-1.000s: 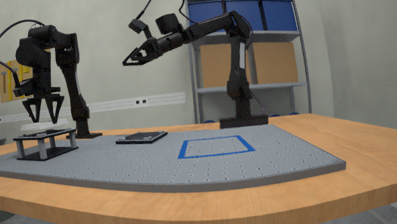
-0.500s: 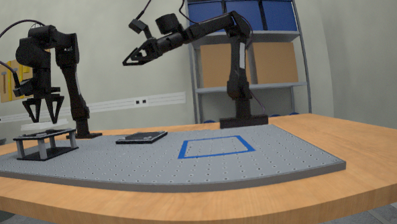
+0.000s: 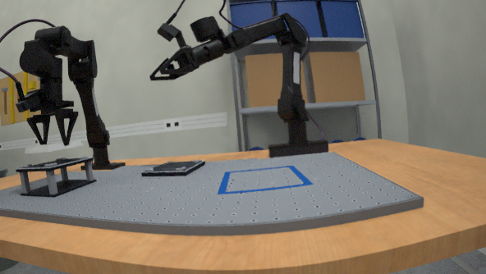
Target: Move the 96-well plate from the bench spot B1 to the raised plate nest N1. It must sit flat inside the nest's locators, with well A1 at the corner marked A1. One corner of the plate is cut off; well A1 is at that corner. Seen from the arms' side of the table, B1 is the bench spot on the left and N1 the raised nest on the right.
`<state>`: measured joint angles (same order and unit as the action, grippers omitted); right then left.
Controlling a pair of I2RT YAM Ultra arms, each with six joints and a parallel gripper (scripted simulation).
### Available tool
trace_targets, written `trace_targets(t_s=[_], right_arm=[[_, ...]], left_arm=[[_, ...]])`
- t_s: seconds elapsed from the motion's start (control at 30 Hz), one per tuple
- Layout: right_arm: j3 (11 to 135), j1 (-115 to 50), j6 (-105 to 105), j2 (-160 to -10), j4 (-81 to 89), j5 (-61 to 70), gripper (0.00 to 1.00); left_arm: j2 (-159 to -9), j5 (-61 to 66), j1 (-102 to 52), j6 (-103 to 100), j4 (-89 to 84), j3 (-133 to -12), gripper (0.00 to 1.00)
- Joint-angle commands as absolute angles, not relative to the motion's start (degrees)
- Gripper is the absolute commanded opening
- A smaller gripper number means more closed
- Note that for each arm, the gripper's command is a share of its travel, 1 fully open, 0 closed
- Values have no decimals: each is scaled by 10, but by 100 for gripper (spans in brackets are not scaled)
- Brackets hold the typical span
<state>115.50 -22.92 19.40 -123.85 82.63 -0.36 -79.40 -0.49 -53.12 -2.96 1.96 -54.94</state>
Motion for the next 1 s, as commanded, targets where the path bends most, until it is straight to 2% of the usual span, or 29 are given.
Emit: trace_targets(t_s=[0.0, 0.97], right_arm=[[1181, -226, 194, -1231, 837, -4, 79], [1132, -228, 194, -1223, 791, -4, 79]], left_arm=[[-783, -7, -530, -31, 22, -557, 100], [-783, -7, -530, -31, 22, -557, 100]])
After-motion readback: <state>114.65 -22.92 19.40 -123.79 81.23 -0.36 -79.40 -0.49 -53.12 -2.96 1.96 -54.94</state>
